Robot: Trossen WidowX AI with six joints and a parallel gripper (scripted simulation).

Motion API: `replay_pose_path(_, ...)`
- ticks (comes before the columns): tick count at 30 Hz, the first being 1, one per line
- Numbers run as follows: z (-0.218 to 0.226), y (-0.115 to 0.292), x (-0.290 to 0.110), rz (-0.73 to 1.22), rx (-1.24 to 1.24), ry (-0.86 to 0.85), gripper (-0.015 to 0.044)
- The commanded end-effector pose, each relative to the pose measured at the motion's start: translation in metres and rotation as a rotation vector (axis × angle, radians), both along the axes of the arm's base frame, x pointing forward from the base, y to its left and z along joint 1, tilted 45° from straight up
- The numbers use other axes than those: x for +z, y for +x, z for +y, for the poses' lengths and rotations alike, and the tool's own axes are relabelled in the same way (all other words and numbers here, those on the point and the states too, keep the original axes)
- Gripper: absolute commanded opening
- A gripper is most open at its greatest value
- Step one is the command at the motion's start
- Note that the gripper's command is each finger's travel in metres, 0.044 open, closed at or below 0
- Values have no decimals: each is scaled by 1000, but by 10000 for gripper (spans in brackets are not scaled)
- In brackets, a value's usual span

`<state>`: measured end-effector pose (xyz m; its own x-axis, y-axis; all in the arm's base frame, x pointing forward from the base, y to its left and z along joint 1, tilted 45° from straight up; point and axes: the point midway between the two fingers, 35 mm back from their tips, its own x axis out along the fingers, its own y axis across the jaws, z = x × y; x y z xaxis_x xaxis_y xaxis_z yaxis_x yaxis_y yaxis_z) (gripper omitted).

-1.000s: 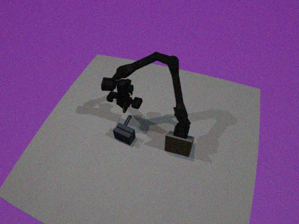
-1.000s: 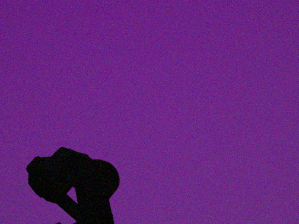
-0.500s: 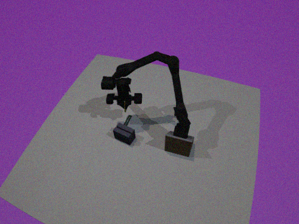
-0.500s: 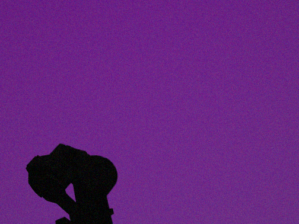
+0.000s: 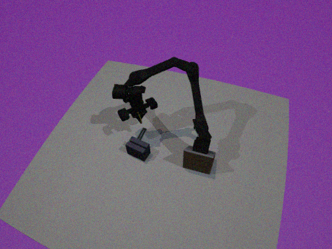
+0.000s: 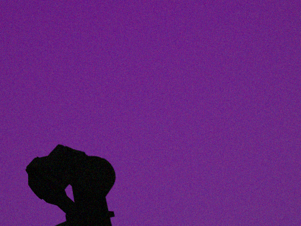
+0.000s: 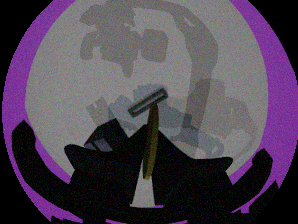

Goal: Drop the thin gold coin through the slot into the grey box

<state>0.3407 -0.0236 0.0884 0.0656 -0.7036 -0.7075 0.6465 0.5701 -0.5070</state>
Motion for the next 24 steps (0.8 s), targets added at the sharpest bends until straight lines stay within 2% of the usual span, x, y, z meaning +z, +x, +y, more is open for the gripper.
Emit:
replay_pose_path(1,0,1,1,109,108,-8,0)
replay_pose_path(13,-2,2,2,391,392,-35,0)
replay_pose_path(24,1,2,0,408,410,-35,0)
